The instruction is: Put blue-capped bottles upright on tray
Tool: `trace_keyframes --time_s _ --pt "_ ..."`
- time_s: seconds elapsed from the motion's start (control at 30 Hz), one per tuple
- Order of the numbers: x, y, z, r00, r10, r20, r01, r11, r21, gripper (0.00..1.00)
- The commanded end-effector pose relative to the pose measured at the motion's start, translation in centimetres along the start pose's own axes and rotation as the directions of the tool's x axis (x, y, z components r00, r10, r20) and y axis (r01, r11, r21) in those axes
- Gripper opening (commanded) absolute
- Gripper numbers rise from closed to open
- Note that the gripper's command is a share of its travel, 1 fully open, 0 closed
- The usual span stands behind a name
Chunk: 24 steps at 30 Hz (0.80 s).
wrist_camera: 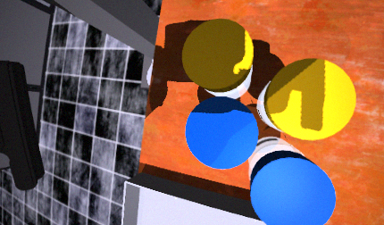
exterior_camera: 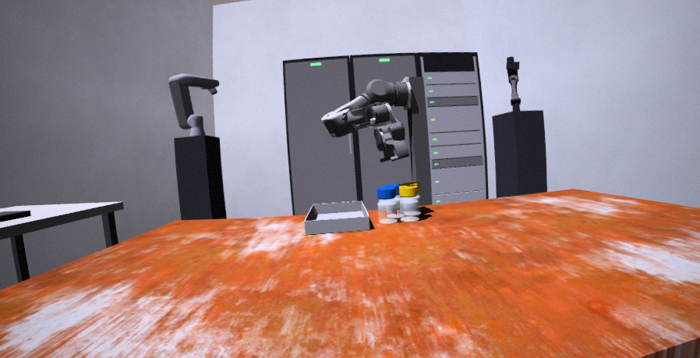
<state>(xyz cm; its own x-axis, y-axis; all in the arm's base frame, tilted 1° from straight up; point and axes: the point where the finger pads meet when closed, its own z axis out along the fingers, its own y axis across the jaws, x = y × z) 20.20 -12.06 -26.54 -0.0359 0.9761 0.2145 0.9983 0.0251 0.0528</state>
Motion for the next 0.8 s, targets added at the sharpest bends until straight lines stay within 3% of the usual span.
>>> trace_keyframes --time_s 0.0,0.53,0.57,0.77 --pt "0.0 0.0 -0.1 1.000 -0.001 0.000 0.001 1.000 -0.003 1.00" --pt "0.0 0.0 -0.1 1.000 -0.001 0.000 0.001 1.000 -0.003 1.00" --pt "0.1 0.2 -0.3 1.000 -0.025 -0.008 0.025 1.000 -0.003 0.42" --pt "0.7 0.9 -1.4 0.984 -0.171 -0.053 0.171 0.985 -0.006 0.42"
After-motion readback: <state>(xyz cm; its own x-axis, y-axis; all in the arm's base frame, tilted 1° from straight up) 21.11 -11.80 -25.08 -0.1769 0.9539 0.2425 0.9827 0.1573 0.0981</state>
